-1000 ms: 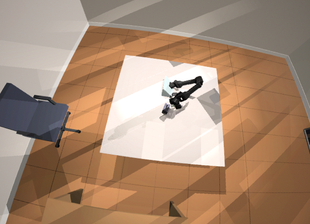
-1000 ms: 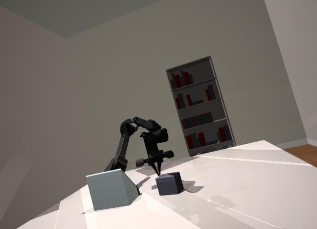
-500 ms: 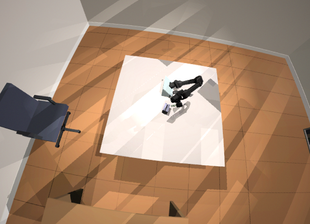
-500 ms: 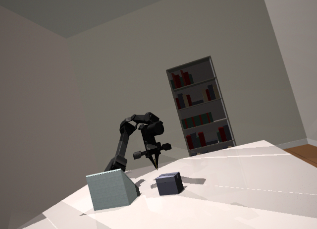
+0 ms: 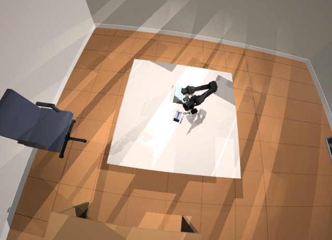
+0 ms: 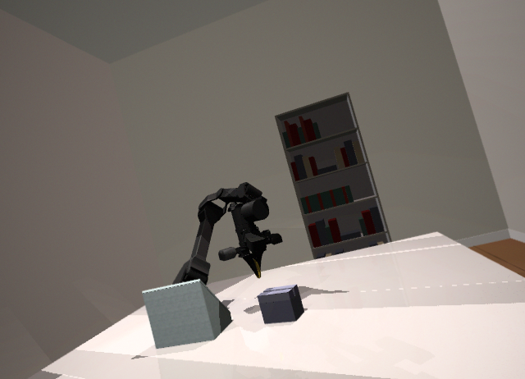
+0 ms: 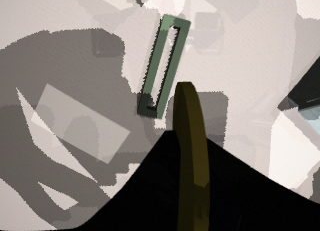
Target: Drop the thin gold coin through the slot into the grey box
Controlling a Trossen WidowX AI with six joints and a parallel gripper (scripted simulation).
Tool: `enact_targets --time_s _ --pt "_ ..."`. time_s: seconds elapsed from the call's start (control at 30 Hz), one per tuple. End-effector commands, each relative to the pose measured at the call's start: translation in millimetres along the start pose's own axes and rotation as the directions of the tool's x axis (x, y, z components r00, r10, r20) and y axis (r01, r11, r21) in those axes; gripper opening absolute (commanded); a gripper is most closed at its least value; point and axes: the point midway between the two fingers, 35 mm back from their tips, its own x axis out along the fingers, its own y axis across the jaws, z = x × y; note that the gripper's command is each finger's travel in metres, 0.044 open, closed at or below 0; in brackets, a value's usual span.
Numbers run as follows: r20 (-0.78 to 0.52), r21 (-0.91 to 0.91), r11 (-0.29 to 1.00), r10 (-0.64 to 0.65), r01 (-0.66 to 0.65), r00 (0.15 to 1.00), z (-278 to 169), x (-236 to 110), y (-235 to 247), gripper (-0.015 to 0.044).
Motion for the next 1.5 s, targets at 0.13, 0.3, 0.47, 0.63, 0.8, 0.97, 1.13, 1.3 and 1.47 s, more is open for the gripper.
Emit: enact_targets --time_s 0.13,0.3,0.47,0.63,0.8,0.97,1.13,1.3,1.47 --pt "0.0 -0.263 0.965 -0.006 0.006 1.0 1 0 -3 0.0" --pt "0.0 -0.418 0.908 -0.006 0.005 1.0 1 0 -5 0.0" --pt "0.0 -0.563 0.827 -0.006 0.005 1.0 1 0 -6 0.0" --pt "0.0 -0.654 0.757 -0.006 0.004 1.0 1 0 -7 0.0" --pt "0.0 -0.654 0.757 -0.006 0.004 1.0 2 0 -7 0.0" --pt "0.001 -0.654 0.756 -0.006 0.005 1.0 12 -2 -4 0.0" --pt "0.002 -0.655 0.756 -0.006 0.005 1.0 24 -3 -2 0.0" --pt "0.002 -0.655 0.755 -0.006 0.006 1.0 36 -4 0 0.0" --pt "0.002 -0.655 0.755 -0.006 0.006 1.0 49 -5 2 0.0"
